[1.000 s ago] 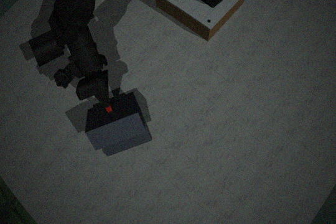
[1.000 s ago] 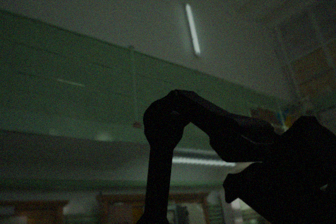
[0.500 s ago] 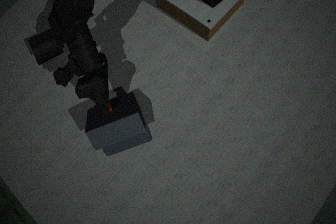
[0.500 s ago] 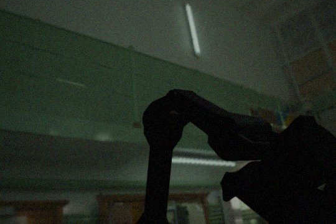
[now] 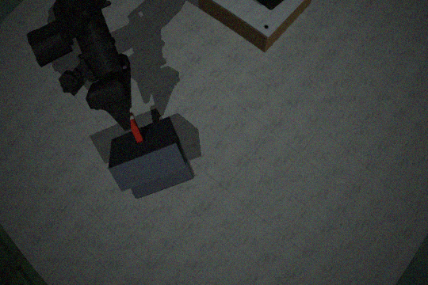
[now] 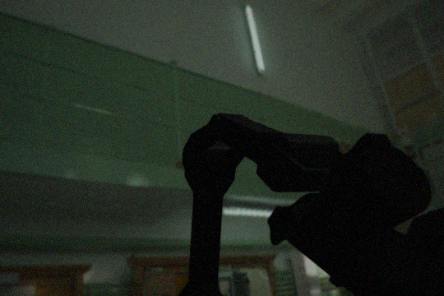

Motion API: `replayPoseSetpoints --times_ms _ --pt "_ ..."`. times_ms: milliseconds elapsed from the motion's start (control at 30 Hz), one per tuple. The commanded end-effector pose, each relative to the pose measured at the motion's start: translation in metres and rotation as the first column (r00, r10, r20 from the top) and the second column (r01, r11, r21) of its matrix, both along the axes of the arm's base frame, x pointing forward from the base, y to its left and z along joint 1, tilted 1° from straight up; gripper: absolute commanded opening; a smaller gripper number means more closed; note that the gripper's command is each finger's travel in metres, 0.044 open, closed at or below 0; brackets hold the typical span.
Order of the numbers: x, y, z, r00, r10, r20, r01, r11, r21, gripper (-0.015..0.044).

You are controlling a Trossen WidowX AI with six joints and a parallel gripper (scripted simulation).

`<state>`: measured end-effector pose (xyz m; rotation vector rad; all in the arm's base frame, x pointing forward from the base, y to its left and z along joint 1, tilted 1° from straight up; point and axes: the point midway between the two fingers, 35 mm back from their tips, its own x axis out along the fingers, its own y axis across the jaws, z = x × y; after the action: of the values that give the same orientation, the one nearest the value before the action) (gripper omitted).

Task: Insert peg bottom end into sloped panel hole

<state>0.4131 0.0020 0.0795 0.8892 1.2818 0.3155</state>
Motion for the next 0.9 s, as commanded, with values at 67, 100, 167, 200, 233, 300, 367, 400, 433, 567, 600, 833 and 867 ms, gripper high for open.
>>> replayPoseSetpoints --times_ms 67,100,167,200,233,300,367,400,433,567,600,833,867 --pt "-0.002 -0.009 0.010 1.000 0.003 0.009 -0.003 1.000 0.000 0.0440" --pt "-0.002 -0.010 0.012 1.000 0.002 0.009 -0.002 1.000 0.000 0.0440" --pt "-0.004 -0.013 0.014 1.000 0.002 0.008 -0.002 1.000 -0.001 0.0440" --pt "-0.004 -0.015 0.016 1.000 0.002 0.008 -0.002 1.000 -0.001 0.0440" --pt "-0.005 -0.016 0.017 1.000 0.002 0.008 -0.002 1.000 -0.001 0.0440" --pt "-0.006 -0.019 0.020 1.000 0.001 0.007 -0.001 1.000 -0.001 0.0440" --pt "-0.007 -0.022 0.022 1.000 0.001 0.006 -0.001 1.000 -0.001 0.0440" --pt "-0.008 -0.024 0.024 1.000 0.001 0.006 -0.001 1.000 -0.001 0.0440" --pt "-0.009 -0.025 0.025 1.000 0.001 0.006 -0.001 1.000 -0.001 0.0440" --pt "-0.012 -0.032 0.030 1.000 0.000 0.005 0.000 1.000 0.000 0.0440" --pt "-0.012 -0.033 0.032 1.000 0.000 0.004 0.000 1.000 0.000 0.0440" --pt "-0.017 -0.042 0.039 1.000 -0.001 0.003 0.001 1.000 0.001 0.0440" --pt "-0.018 -0.043 0.040 1.000 -0.001 0.003 0.001 1.000 0.001 0.0440"
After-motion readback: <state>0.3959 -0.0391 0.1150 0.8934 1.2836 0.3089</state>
